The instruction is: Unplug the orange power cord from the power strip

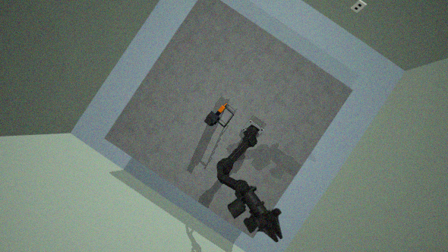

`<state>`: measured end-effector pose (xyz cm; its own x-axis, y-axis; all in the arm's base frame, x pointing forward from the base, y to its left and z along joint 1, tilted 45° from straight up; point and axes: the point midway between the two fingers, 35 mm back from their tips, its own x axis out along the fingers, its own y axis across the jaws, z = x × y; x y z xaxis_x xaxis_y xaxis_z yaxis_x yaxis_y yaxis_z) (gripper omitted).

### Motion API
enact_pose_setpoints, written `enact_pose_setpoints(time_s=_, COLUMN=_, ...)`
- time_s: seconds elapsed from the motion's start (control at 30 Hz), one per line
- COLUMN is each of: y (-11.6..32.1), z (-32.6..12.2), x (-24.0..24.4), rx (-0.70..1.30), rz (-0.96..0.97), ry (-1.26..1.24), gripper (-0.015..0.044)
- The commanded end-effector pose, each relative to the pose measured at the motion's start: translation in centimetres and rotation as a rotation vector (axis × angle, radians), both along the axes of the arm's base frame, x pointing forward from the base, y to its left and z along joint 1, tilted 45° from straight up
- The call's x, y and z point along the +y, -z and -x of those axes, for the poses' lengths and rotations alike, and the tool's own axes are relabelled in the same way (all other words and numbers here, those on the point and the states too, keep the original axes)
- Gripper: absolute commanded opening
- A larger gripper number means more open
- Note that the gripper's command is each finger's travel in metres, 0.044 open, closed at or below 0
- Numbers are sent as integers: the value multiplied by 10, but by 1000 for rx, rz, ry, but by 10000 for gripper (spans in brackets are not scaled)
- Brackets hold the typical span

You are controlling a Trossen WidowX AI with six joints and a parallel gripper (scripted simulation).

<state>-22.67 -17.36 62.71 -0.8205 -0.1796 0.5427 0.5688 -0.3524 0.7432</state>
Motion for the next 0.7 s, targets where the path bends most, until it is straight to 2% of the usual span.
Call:
enact_pose_setpoints(time_s=0.0, y=30, z=0, x=-56, rx=-58, rz=-107, ry=-129, gripper=160)
enact_pose_setpoints(time_s=0.3, y=83, z=-24, x=-140, rx=-133, rz=-309, ry=-356, gripper=160)
enact_pose_setpoints(time_s=0.67, y=197, z=-107, x=-242, rx=-238, rz=-712, ry=-739, gripper=160)
